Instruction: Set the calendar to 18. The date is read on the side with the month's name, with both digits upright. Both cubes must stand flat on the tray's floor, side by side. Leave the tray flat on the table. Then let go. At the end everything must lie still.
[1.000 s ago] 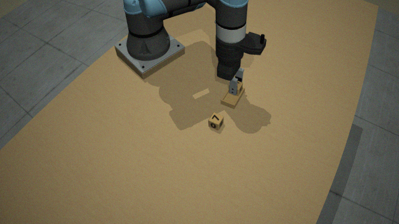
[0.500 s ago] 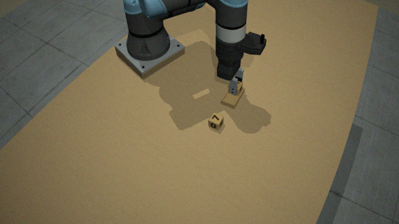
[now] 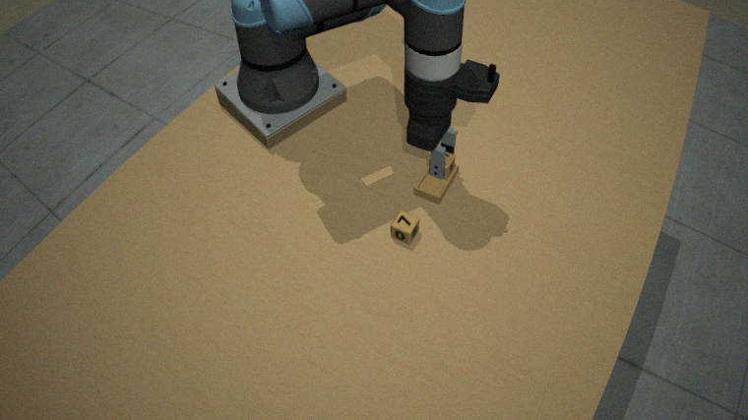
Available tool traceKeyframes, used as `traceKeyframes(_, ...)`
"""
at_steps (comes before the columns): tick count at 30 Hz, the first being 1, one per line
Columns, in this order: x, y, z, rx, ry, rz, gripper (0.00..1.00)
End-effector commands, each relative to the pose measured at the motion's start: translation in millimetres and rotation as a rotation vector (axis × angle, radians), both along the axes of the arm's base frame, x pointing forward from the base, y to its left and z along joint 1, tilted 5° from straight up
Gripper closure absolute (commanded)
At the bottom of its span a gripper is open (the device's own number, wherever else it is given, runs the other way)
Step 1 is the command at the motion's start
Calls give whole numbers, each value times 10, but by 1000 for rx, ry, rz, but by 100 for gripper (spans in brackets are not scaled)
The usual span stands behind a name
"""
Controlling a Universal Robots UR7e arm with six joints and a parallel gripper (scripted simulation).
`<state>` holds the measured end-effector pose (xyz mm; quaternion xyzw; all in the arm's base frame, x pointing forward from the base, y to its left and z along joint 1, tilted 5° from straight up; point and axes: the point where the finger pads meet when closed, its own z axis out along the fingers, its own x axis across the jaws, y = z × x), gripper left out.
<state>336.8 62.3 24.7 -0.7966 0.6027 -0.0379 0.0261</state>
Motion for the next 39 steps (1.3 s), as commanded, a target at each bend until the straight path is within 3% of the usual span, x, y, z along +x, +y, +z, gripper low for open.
traceKeyframes(1, 3, -1, 3, 0, -1, 0, 40)
traceKeyframes(7, 3, -1, 3, 0, -1, 0, 40)
traceKeyframes(8, 3, -1, 3, 0, -1, 0, 34)
traceKeyframes(10, 3, -1, 3, 0, -1, 0, 34)
traceKeyframes(14, 3, -1, 3, 0, -1, 0, 22)
traceKeyframes(18, 3, -1, 3, 0, -1, 0, 22)
traceKeyframes(22, 3, -1, 3, 0, -1, 0, 10)
traceKeyframes(39, 0, -1, 41, 0, -1, 0, 10)
